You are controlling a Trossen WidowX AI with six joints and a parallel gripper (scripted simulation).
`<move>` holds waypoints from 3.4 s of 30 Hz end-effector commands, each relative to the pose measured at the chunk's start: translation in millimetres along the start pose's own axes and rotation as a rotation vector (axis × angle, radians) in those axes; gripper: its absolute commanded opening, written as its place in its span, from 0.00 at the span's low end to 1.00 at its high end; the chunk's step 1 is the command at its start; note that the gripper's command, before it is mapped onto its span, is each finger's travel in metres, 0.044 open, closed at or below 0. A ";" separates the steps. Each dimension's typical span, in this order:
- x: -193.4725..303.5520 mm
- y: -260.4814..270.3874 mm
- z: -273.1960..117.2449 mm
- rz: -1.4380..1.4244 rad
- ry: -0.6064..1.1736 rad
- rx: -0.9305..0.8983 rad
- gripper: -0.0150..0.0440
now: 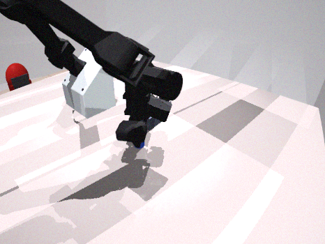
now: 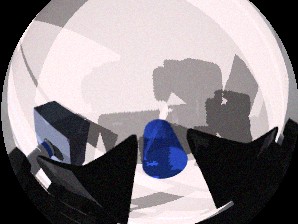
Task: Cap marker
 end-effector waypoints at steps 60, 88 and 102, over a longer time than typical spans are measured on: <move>4.9 77.0 -94.5 -0.012 0.000 -0.017 0.25; 17.7 119.2 -102.2 -0.011 0.006 -0.008 0.25; 17.1 119.4 -78.9 -0.011 0.006 -0.008 0.25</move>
Point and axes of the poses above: the point midway between the two fingers, 35 mm back from their tips, its own z axis out along the fingers, its own y axis across the jaws, x = y × z, the point moved 8 cm from there along -z, back along the fingers, and after that the axes turned 11 degrees about z, right-handed, at the moved point
